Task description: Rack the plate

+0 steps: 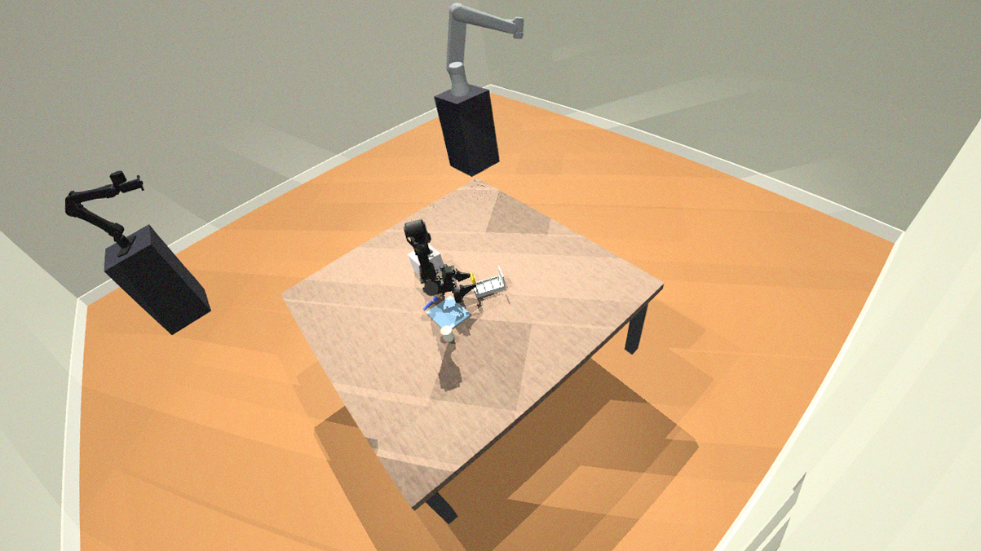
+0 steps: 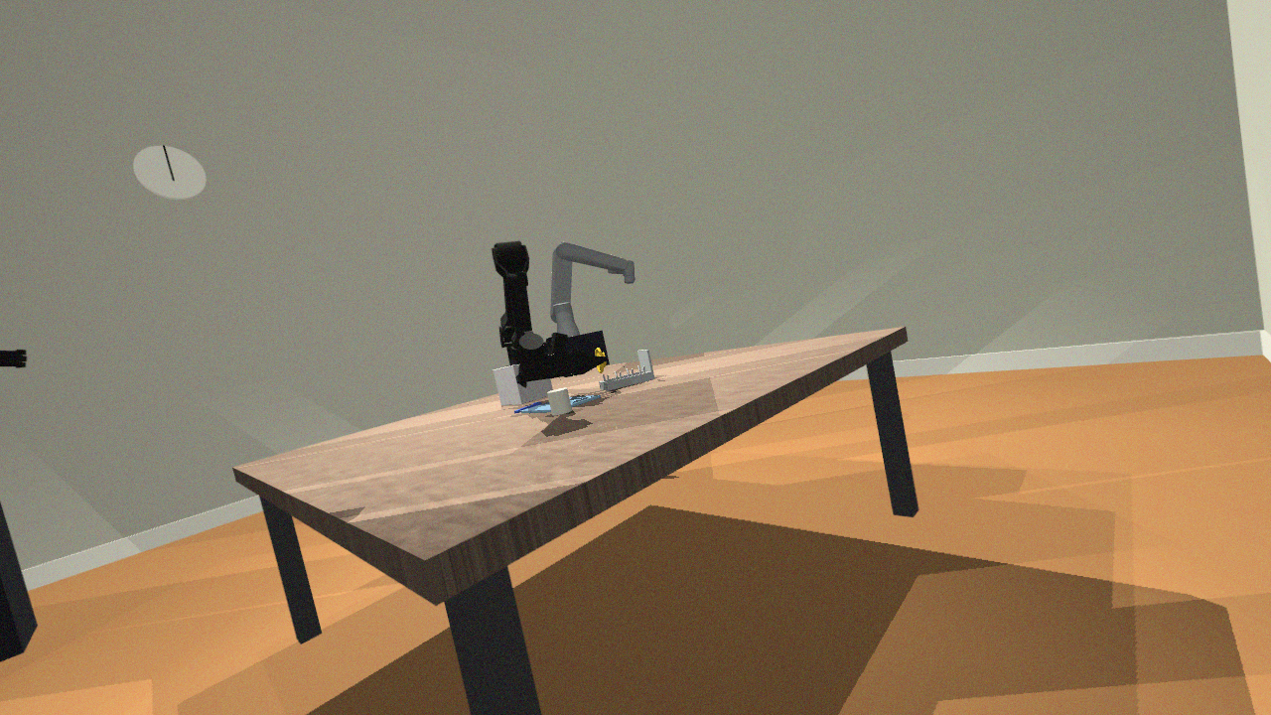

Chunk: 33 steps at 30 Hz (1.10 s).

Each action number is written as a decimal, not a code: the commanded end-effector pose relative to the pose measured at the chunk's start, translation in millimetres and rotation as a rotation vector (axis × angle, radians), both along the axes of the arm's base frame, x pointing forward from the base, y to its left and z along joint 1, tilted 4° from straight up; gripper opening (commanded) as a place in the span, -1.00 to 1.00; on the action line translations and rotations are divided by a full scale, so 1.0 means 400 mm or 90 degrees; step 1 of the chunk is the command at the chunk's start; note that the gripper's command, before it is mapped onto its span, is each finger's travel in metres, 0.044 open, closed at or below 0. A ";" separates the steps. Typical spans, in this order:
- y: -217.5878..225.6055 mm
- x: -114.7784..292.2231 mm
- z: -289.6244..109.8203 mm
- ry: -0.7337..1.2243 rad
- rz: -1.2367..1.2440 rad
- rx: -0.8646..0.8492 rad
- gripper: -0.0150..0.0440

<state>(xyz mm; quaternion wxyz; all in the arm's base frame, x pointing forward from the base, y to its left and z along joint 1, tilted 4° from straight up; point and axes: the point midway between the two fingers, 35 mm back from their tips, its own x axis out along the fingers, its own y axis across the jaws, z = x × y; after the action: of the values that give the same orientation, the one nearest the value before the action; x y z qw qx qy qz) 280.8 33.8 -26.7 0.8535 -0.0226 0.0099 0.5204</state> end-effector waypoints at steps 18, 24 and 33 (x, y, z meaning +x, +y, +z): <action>0.063 0.017 -0.018 0.029 -0.001 -0.014 -0.49; 0.078 0.022 -0.051 0.034 0.005 -0.022 -0.49; 0.080 0.016 -0.058 0.041 0.007 -0.019 -0.49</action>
<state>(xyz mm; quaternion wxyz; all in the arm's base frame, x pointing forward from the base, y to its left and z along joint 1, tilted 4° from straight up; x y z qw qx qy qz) 287.6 65.7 -50.5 0.8493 -0.0196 0.0440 0.5257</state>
